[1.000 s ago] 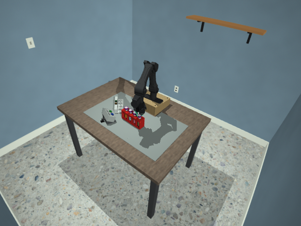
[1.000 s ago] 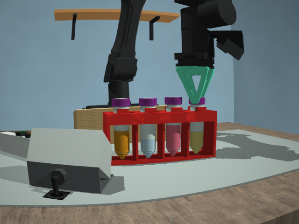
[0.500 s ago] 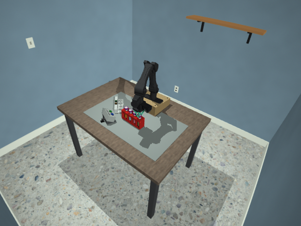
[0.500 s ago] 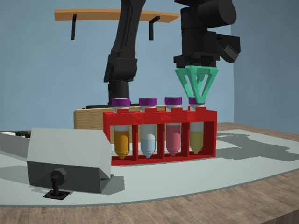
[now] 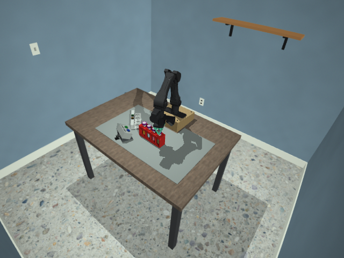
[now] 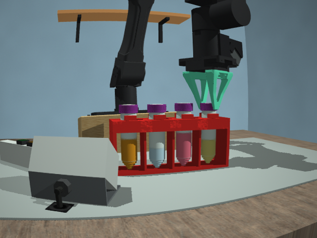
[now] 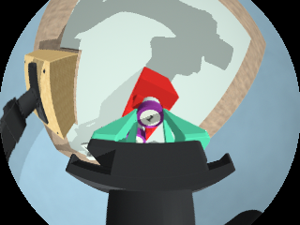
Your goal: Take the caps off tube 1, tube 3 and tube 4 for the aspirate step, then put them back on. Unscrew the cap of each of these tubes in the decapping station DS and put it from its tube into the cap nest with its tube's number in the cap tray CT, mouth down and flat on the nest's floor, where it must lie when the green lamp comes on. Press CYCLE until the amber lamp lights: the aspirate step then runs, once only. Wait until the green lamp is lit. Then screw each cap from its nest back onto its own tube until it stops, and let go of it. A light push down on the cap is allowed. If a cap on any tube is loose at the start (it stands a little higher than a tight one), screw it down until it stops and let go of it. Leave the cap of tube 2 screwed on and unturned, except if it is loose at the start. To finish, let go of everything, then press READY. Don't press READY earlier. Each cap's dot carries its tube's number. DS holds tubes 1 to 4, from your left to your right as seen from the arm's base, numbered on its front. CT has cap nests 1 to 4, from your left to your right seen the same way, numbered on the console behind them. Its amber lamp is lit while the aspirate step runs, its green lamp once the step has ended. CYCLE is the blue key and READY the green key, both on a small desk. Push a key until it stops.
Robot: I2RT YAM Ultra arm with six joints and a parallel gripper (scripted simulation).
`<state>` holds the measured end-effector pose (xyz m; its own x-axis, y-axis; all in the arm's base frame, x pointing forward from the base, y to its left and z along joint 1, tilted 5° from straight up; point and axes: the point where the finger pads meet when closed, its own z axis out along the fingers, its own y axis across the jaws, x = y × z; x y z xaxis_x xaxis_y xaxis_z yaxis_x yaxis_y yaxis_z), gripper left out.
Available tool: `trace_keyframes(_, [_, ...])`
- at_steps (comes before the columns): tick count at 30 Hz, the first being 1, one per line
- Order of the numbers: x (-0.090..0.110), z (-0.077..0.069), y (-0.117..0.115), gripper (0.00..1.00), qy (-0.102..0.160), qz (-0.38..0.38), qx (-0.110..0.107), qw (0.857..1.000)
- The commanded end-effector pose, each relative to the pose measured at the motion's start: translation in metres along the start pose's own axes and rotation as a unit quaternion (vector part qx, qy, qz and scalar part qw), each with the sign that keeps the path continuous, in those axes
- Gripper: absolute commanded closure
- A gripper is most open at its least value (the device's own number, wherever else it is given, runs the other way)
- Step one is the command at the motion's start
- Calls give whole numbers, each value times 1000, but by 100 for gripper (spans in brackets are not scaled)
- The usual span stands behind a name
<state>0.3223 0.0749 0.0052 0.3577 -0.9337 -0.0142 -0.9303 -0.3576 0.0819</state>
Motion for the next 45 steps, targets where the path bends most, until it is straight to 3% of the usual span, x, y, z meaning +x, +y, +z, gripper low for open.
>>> trace_keyframes(1, [1,-3,-2,100,1,-17,5,1000])
trace_keyframes(2, [1,-3,-2,51,1,-17,5,1000])
trace_keyframes(12, [1,-3,-2,51,1,-17,5,1000])
trace_keyframes(16, [1,-3,-2,51,0,149,5,989])
trace_keyframes(18, [1,-3,-2,51,0,149,5,989])
trace_keyframes(20, [1,-3,-2,51,-1,231,5,973])
trace_keyframes(21, [1,-3,-2,51,-1,231,5,973])
trace_keyframes(23, [1,-3,-2,51,-1,304,5,953])
trace_keyframes(24, [1,-3,-2,51,-1,311,5,950])
trace_keyframes(25, [1,-3,-2,51,-1,350,5,937])
trace_keyframes(26, [1,-3,-2,51,-1,351,5,936])
trace_keyframes(27, [1,-3,-2,51,-2,389,5,921])
trace_keyframes(28, [1,-3,-2,51,-2,389,5,921])
trace_keyframes(30, [1,-3,-2,51,-2,457,5,889])
trace_keyframes(31, [1,-3,-2,51,-2,465,5,885])
trace_keyframes(32, [1,-3,-2,51,-2,500,5,866])
trace_keyframes(35, [1,-3,-2,51,-2,501,5,865])
trace_keyframes(38, [1,-3,-2,51,-3,601,5,799])
trace_keyframes(39, [1,-3,-2,51,-3,605,5,796])
trace_keyframes(40, [1,-3,-2,51,-3,638,5,770])
trace_keyframes(41, [1,-3,-2,51,-3,638,5,770])
trace_keyframes(42, [1,-3,-2,51,-3,669,4,743])
trace_keyframes(43, [1,-3,-2,51,-3,669,4,743])
trace_keyframes(45, [1,-3,-2,51,-3,723,4,690])
